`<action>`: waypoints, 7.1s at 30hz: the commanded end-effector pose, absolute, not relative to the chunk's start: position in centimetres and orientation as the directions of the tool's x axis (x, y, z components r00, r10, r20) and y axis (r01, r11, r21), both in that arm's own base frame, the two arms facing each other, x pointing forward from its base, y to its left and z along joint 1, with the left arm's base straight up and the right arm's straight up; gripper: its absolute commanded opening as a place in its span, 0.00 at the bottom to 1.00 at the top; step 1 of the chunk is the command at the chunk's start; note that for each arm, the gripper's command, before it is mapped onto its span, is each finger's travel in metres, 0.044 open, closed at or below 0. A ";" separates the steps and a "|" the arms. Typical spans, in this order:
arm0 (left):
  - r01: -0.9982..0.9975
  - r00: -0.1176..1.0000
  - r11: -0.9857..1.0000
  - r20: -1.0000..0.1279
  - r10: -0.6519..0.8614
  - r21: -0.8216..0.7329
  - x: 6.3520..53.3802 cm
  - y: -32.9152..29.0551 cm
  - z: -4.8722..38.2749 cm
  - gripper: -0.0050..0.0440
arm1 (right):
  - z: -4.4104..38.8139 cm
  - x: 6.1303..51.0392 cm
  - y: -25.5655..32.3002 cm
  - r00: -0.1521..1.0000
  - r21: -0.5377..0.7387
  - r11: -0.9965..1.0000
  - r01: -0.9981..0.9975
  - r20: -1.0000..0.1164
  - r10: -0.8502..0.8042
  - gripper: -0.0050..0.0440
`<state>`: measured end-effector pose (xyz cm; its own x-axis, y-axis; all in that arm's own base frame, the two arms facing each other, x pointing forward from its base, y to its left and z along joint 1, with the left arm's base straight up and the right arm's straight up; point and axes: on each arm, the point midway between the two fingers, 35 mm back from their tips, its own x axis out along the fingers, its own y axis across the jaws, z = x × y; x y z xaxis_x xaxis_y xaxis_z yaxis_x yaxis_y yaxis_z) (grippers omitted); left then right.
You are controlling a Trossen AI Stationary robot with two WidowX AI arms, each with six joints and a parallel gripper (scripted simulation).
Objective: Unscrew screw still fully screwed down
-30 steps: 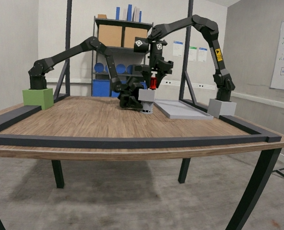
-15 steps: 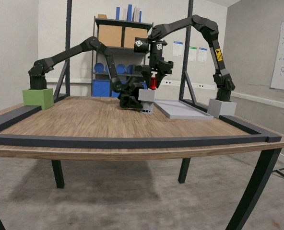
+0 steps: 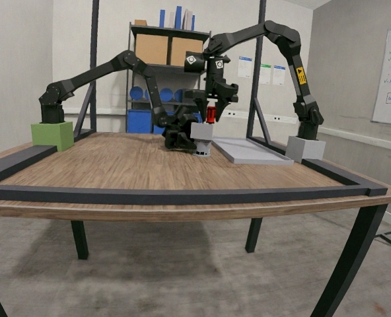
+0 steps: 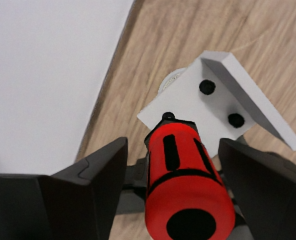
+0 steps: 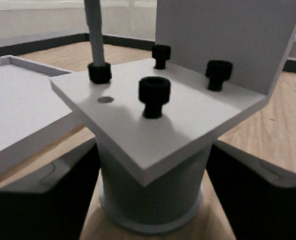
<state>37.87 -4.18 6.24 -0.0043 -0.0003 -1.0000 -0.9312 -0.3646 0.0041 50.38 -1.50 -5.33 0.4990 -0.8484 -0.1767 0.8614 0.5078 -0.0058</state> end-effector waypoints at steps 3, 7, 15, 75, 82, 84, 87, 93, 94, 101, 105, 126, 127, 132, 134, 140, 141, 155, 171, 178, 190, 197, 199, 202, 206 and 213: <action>-0.996 0.033 -0.087 -0.999 -0.004 -0.032 38.0 -4.3 7.6 0.61 | -3.9 51.0 -1.6 0.500 0.028 0.503 0.864 -0.165 -0.850 0.60; -0.995 0.032 0.091 -0.999 -0.004 -0.032 38.1 -4.3 7.6 0.61 | -3.9 51.0 -1.6 0.500 0.028 0.503 0.864 -0.165 -0.850 0.60; -0.915 0.036 0.402 -0.999 -0.006 -0.035 38.1 -4.3 7.7 0.61 | -3.9 51.0 -1.6 0.500 0.028 0.503 0.864 -0.165 -0.850 0.60; 0.977 0.033 0.210 -0.999 -0.004 0.032 38.1 -4.3 7.7 0.61 | -3.9 51.0 -1.6 0.500 0.028 0.503 0.864 -0.165 -0.850 0.60; 0.999 0.037 -0.021 -0.999 -0.006 0.037 38.1 -4.3 7.7 0.61 | -3.9 51.0 -1.6 0.500 0.028 0.503 0.864 -0.165 -0.850 0.60; 0.990 0.037 -0.138 -0.999 -0.006 0.037 38.1 -4.3 7.7 0.61 | -3.9 51.0 -1.6 0.500 0.028 0.503 0.864 -0.165 -0.850 0.60; 0.962 0.035 -0.269 -0.999 -0.005 0.035 38.1 -4.3 7.7 0.61 | -3.9 51.0 -1.6 0.500 0.028 0.503 0.864 -0.165 -0.850 0.60; 0.856 0.033 -0.516 -0.999 -0.004 0.030 38.1 -4.3 7.7 0.61 | -3.9 51.0 -1.6 0.500 0.028 0.503 0.864 -0.165 -0.850 0.60; 0.832 0.033 -0.554 -0.999 -0.005 0.030 38.1 -4.3 7.7 0.61 | -3.9 51.0 -1.6 0.500 0.028 0.503 0.864 -0.165 -0.850 0.60; 0.662 0.036 -0.749 -0.999 -0.006 0.028 38.1 -4.3 7.6 0.61 | -3.9 51.0 -1.6 0.500 0.028 0.503 0.864 -0.165 -0.850 0.60; 0.518 0.034 -0.855 -0.999 -0.005 0.022 38.1 -4.3 7.6 0.61 | -3.9 51.0 -1.6 0.500 0.028 0.503 0.864 -0.165 -0.850 0.60; 0.132 0.036 -0.991 -0.999 -0.006 0.011 38.1 -4.3 7.6 0.61 | -3.9 51.0 -1.6 0.500 0.028 0.503 0.864 -0.165 -0.850 0.60; 0.126 0.036 -0.992 -0.999 -0.006 0.011 38.1 -4.3 7.6 0.61 | -3.9 51.0 -1.6 0.500 0.028 0.503 0.864 -0.165 -0.850 0.60; 0.131 0.029 -0.991 -1.000 -0.003 0.007 38.2 -4.3 7.4 0.61 | -3.9 51.0 -1.6 0.500 0.028 0.503 0.864 -0.165 -0.850 0.60; 0.131 0.029 -0.991 -1.000 -0.003 0.007 38.2 -4.3 7.4 0.61 | -3.9 51.0 -1.6 0.500 0.028 0.503 0.864 -0.165 -0.850 0.60; 0.131 0.029 -0.991 -1.000 -0.003 0.007 38.2 -4.3 7.4 0.61 | -3.9 51.0 -1.6 0.500 0.028 0.503 0.864 -0.165 -0.850 0.60; 0.131 0.029 -0.991 -1.000 -0.003 0.007 38.2 -4.3 7.4 0.61 | -3.9 51.0 -1.6 0.500 0.028 0.503 0.864 -0.165 -0.850 0.60; 0.129 0.046 -0.992 -0.999 -0.007 0.013 38.4 -4.3 8.1 0.61 | -3.9 51.0 -1.6 0.500 0.028 0.503 0.864 -0.165 -0.850 0.60; 0.129 0.046 -0.992 -0.999 -0.007 0.013 38.5 -4.2 8.2 0.61 | -3.9 51.0 -1.6 0.500 0.028 0.503 0.864 -0.165 -0.850 0.60; 0.131 0.029 -0.991 -1.000 -0.003 0.007 38.3 -4.2 7.6 0.61 | -3.9 51.0 -1.6 0.500 0.028 0.503 0.864 -0.165 -0.850 0.60; 0.131 0.029 -0.991 -1.000 -0.003 0.007 38.3 -4.2 7.6 0.37 | -3.9 51.0 -1.6 0.500 0.028 0.503 0.864 -0.165 -0.850 0.60; 0.131 0.029 -0.991 -1.000 -0.003 0.007 38.3 -4.2 7.6 0.37 | -3.9 51.0 -1.6 0.500 0.028 0.503 0.864 -0.165 -0.850 0.60; 0.131 0.029 -0.991 -1.000 -0.003 0.007 38.3 -4.2 7.6 0.37 | -3.9 51.0 -1.6 0.500 0.028 0.503 0.864 -0.165 -0.850 0.60; 0.131 0.029 -0.991 -1.000 -0.003 0.007 38.3 -4.2 7.6 0.37 | -3.9 51.0 -1.6 0.500 0.028 0.503 0.864 -0.165 -0.850 0.60; 0.131 0.029 -0.991 -1.000 -0.003 0.007 38.3 -4.2 7.6 0.37 | -3.9 51.0 -1.6 0.500 0.028 0.503 0.864 -0.165 -0.850 0.60; 0.131 0.029 -0.991 -1.000 -0.003 0.007 38.3 -4.2 7.6 0.37 | -3.9 51.0 -1.6 0.500 0.028 0.503 0.864 -0.165 -0.850 0.60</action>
